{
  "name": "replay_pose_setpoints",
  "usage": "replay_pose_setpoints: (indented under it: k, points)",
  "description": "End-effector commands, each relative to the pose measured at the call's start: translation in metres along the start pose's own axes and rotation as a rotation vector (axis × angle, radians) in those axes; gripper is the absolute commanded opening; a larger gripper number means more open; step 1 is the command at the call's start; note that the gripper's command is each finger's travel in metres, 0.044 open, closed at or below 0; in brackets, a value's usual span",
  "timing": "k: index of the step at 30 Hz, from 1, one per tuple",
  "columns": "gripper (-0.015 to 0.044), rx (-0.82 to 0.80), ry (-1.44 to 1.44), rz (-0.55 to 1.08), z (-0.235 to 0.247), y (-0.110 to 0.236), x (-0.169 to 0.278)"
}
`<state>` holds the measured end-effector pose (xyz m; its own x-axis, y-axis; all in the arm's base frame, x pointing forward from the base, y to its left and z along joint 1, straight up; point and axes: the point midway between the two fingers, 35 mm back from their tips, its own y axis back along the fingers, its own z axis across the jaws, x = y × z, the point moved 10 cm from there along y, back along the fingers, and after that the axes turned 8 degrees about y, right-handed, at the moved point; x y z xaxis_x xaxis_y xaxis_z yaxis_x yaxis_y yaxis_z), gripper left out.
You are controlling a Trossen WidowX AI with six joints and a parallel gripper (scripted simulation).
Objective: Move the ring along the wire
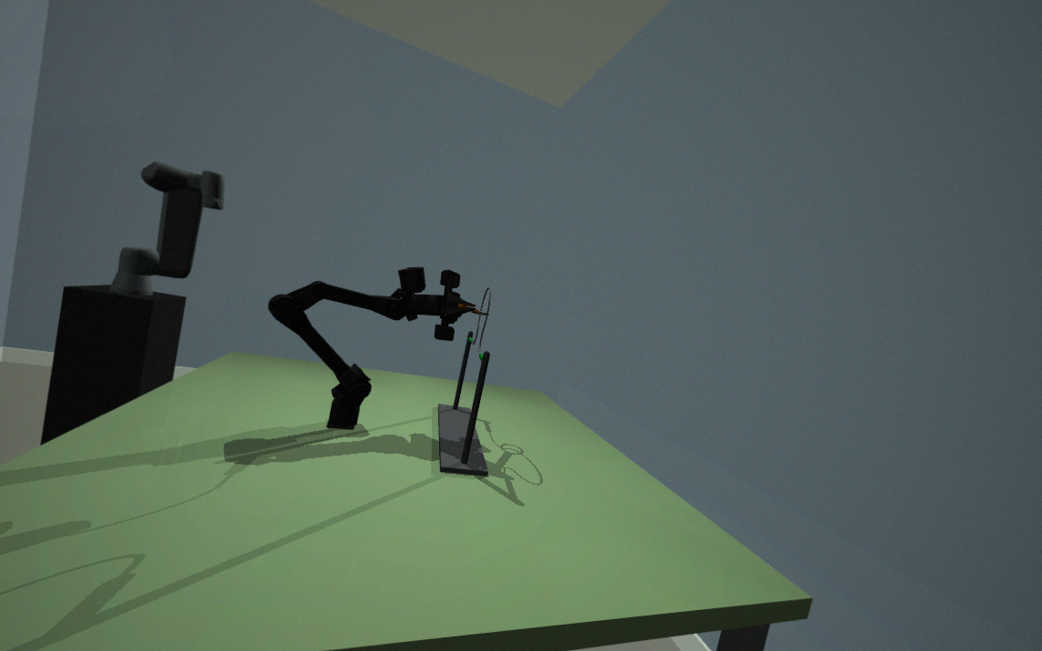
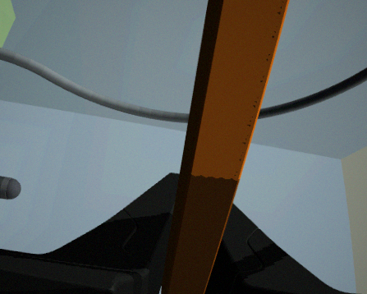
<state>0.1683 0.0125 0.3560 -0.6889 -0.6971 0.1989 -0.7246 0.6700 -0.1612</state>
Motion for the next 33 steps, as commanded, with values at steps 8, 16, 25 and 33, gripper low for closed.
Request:
replay_pose_setpoints:
  k: [8, 16, 25, 33]
  points:
    - [-0.015, 0.079, 0.127, 0.007, 0.004, 0.0, 0.0]
    - [-0.015, 0.129, 0.199, 0.009, 0.007, 0.0, 0.0]
    - [-0.015, 0.161, 0.249, 0.011, 0.013, -0.001, 0.002]
    - [-0.015, 0.144, 0.233, 0.011, 0.021, -0.003, 0.004]
